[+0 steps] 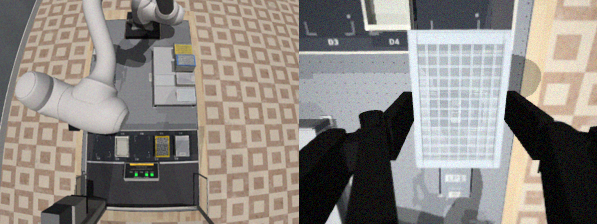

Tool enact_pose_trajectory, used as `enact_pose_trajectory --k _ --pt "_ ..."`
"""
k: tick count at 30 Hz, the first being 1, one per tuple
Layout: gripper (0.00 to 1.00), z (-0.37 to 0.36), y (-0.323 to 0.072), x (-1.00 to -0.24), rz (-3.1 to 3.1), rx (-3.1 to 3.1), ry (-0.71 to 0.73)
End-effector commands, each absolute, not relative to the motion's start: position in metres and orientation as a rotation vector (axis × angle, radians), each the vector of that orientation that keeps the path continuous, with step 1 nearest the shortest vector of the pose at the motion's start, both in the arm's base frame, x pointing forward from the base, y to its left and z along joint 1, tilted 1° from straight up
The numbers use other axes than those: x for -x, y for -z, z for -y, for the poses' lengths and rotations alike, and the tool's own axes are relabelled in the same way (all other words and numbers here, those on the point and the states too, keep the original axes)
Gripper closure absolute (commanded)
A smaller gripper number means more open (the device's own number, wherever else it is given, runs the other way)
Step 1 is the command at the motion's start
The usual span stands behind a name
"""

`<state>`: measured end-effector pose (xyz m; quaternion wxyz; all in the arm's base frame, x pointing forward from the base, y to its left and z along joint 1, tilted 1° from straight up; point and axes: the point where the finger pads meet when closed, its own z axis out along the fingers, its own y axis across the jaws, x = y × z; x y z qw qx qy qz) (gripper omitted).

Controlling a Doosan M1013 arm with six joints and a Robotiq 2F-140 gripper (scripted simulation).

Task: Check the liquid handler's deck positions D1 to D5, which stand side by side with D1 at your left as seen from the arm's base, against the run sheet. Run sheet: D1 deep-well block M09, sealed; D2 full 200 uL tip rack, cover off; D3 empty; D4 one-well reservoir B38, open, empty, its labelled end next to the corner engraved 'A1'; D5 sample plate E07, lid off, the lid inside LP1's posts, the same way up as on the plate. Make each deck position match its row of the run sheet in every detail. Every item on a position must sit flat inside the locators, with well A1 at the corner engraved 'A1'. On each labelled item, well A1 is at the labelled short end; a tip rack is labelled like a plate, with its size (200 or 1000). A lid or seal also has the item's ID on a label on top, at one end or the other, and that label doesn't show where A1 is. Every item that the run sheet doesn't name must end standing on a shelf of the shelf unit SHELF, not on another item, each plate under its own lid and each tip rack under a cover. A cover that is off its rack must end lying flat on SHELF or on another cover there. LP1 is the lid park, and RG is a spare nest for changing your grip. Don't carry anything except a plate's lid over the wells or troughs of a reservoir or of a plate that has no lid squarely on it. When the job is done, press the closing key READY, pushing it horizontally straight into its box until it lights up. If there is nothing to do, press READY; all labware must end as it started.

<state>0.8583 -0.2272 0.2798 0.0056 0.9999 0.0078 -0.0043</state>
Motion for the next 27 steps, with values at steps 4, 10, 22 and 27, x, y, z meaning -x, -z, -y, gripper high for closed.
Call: enact_pose_trajectory --k 4,10,22,27 --pt "0.90 0.227 -0.277 -0.877 -0.021 -3.129 0.024" --pt "0.90 0.227 -0.277 -0.886 -0.021 -3.130 0.024" --pt "0.90 0.227 -0.276 -0.912 -0.021 -3.130 0.023" --pt "0.90 0.227 -0.276 -0.921 -0.021 -3.130 0.023"
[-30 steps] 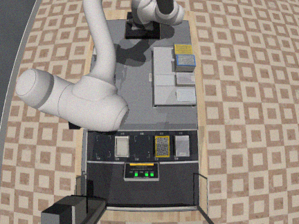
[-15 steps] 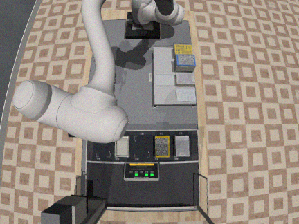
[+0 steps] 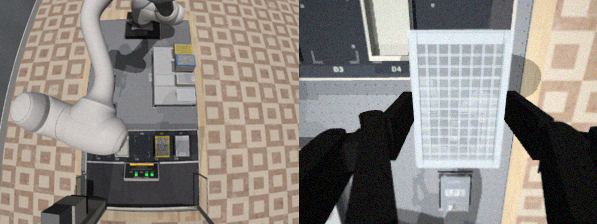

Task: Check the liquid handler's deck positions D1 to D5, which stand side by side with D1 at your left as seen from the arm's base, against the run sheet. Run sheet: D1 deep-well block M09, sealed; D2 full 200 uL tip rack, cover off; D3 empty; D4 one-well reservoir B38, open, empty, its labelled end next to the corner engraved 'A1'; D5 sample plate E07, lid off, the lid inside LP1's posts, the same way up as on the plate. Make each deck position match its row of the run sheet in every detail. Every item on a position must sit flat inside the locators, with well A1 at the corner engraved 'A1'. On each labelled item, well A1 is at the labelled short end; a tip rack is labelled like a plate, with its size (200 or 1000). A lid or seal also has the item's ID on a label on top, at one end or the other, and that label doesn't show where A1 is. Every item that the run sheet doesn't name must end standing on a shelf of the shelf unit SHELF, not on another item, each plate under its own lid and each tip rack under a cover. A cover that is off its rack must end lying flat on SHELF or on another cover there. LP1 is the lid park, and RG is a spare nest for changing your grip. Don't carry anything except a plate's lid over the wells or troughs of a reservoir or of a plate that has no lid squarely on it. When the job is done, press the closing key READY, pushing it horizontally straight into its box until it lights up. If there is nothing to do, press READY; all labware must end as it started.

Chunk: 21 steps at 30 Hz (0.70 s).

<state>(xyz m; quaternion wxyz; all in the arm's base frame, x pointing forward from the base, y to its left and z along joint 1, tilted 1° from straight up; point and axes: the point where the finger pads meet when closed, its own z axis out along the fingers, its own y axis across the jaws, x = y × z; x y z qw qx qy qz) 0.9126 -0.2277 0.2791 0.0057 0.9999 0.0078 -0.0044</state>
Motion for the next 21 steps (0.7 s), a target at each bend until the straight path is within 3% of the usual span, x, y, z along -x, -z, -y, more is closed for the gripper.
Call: enact_pose_trajectory --k 1,21 --pt "0.90 0.227 -0.276 -0.923 -0.021 -3.130 0.023" --pt "0.90 0.227 -0.275 -0.965 -0.021 -3.130 0.023"
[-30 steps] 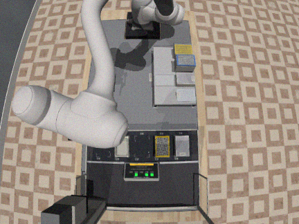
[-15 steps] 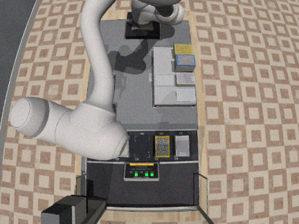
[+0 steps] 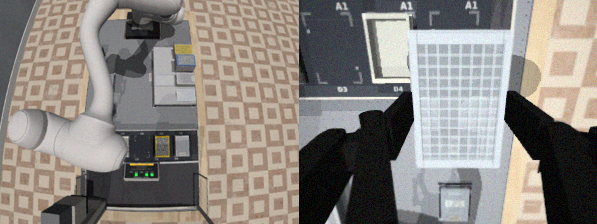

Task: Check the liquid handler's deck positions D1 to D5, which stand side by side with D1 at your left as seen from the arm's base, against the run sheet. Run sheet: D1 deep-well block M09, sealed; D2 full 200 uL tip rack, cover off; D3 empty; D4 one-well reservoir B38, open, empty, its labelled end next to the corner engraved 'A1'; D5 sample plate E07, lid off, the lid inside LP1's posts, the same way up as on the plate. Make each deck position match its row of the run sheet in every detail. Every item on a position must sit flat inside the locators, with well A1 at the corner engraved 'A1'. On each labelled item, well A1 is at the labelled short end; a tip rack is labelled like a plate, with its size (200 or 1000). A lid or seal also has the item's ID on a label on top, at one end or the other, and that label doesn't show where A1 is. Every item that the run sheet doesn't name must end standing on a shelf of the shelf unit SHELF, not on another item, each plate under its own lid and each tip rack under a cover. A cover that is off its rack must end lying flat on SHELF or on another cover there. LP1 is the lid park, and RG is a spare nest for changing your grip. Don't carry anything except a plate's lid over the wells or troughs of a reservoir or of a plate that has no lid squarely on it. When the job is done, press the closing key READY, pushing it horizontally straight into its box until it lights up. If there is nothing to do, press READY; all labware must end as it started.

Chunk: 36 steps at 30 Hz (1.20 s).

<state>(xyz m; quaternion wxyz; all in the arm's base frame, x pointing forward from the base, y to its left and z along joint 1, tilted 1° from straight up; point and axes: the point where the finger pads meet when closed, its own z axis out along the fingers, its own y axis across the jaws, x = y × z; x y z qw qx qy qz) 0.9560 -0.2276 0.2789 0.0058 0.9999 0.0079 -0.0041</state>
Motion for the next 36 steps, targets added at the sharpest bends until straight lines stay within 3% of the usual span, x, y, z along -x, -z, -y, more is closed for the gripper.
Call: enact_pose_trajectory --k 1,36 --pt "0.90 0.227 -0.275 -0.967 -0.021 -3.130 0.023" --pt "0.90 0.228 -0.273 -1.001 -0.021 -3.130 0.023"
